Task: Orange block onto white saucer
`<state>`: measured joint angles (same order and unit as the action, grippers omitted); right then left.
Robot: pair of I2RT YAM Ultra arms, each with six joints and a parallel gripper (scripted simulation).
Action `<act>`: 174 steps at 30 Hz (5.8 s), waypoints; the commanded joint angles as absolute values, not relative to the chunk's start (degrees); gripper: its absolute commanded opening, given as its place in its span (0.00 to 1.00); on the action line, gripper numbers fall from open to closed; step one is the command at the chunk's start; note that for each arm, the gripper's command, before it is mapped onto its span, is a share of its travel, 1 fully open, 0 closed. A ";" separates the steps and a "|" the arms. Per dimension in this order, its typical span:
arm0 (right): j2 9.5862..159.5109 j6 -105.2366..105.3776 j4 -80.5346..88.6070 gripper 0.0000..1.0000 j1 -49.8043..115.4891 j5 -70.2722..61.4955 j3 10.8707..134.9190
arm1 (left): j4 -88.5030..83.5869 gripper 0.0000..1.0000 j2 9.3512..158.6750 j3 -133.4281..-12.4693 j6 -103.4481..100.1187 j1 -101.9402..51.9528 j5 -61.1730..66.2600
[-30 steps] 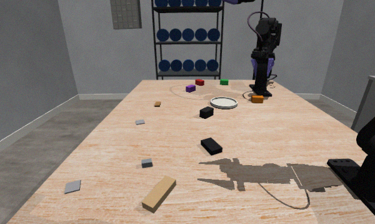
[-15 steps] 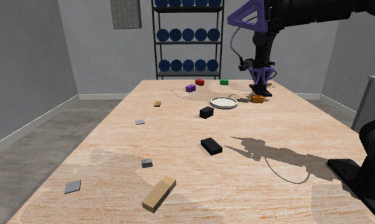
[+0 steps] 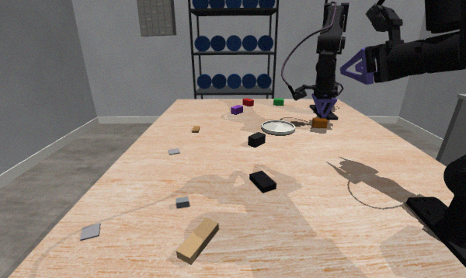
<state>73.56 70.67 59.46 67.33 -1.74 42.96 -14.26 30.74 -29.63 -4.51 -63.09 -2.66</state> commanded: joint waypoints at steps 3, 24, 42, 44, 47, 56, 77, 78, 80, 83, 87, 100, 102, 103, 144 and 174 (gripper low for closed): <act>75.20 75.27 59.44 0.55 68.34 0.41 45.49 | -16.14 0.55 24.67 -25.73 -6.22 -73.04 -4.57; 76.44 75.04 57.18 0.55 67.81 0.50 44.26 | -17.08 0.55 18.28 -21.59 -7.40 -86.37 -8.68; 79.24 74.88 50.71 0.42 67.37 0.50 39.92 | -17.76 0.55 18.87 -21.59 -7.12 -86.10 -8.31; 79.58 74.88 49.88 0.40 67.37 0.50 39.44 | -17.76 0.55 18.87 -21.59 -7.12 -86.10 -8.31; 79.78 75.15 49.38 0.36 67.40 0.50 39.15 | -17.76 0.55 18.87 -21.59 -7.12 -86.10 -8.31; 78.49 75.46 51.11 0.17 67.90 0.50 40.24 | -17.76 0.55 18.87 -21.59 -7.12 -86.10 -8.31; 81.69 61.29 65.38 0.25 56.86 0.85 56.31 | -16.86 0.55 18.46 -21.58 -9.50 -85.99 -15.97; 82.61 60.32 65.58 0.25 55.69 0.83 57.63 | -16.83 0.55 18.42 -21.58 -9.82 -85.99 -17.18; 84.45 58.49 64.88 0.25 53.62 0.84 60.06 | -16.73 0.55 18.37 -21.58 -10.39 -86.01 -19.36; 86.40 56.76 64.38 0.25 51.74 0.16 62.04 | -16.62 0.55 18.39 -21.59 -10.81 -86.04 -21.05; 89.71 54.41 62.24 0.25 49.21 -0.23 64.35 | -16.40 0.55 18.56 -21.60 -11.16 -86.07 -22.73; 94.03 53.67 61.63 0.25 46.67 -0.29 66.17 | -16.25 0.55 18.68 -21.61 -11.11 -86.11 -23.61; 94.03 53.67 61.63 0.25 46.67 -0.29 66.17 | -16.24 0.55 18.69 -21.61 -11.11 -86.11 -23.62; 94.03 53.67 61.63 0.25 46.67 -0.29 66.17 | -16.24 0.55 18.69 -21.61 -11.11 -86.11 -23.62; 103.44 48.85 53.27 0.25 41.96 0.25 67.29 | -16.85 0.55 18.79 -21.60 -10.85 -86.11 -23.15; 98.41 44.69 60.82 1.00 42.08 1.11 74.45 | -16.85 0.55 18.79 -21.60 -10.85 -86.11 -23.15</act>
<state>100.53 47.72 60.58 41.50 -0.10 73.41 -18.48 19.35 -20.95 -10.66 -85.84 -22.85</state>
